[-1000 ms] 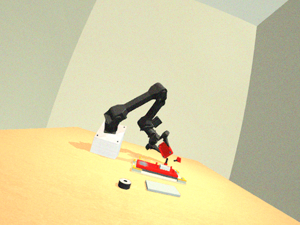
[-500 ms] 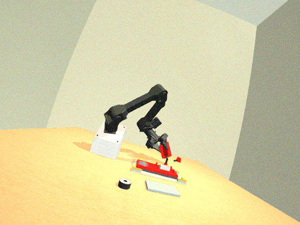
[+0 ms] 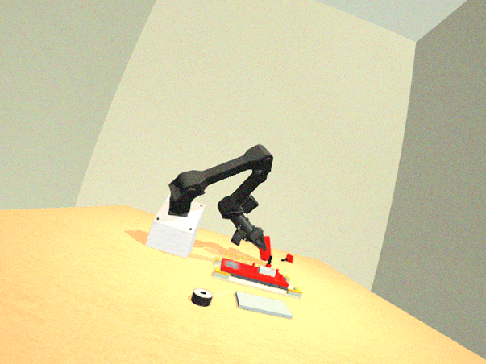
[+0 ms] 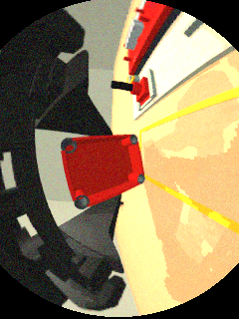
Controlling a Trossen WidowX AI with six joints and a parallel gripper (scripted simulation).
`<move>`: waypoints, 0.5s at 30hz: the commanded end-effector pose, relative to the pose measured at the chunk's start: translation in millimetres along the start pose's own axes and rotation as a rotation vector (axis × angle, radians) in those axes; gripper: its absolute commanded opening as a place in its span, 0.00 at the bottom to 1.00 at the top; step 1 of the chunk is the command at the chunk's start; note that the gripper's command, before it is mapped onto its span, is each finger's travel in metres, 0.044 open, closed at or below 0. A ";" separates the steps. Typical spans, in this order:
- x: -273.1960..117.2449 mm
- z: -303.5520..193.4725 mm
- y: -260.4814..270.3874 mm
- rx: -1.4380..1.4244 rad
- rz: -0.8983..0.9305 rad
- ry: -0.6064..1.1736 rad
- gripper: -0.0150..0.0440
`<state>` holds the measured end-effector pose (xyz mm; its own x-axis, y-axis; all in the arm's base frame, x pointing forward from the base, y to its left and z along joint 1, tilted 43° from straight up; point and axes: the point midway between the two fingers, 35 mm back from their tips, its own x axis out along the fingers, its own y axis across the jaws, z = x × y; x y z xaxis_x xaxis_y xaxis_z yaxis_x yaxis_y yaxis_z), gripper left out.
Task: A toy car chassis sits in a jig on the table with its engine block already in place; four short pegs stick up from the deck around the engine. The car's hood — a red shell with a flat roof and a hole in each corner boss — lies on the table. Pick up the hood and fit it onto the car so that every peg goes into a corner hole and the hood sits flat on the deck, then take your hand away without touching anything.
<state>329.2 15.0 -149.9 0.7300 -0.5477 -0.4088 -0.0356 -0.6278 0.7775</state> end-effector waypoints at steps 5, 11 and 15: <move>4.7 22.9 -4.5 0.210 -0.006 -0.003 0.25; 3.9 28.9 -5.0 0.271 -0.004 0.000 0.25; 3.8 18.5 -2.8 0.253 0.003 0.016 0.25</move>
<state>319.2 4.8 -162.4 0.7434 -0.5397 -0.3951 -0.2159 -0.7528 0.6219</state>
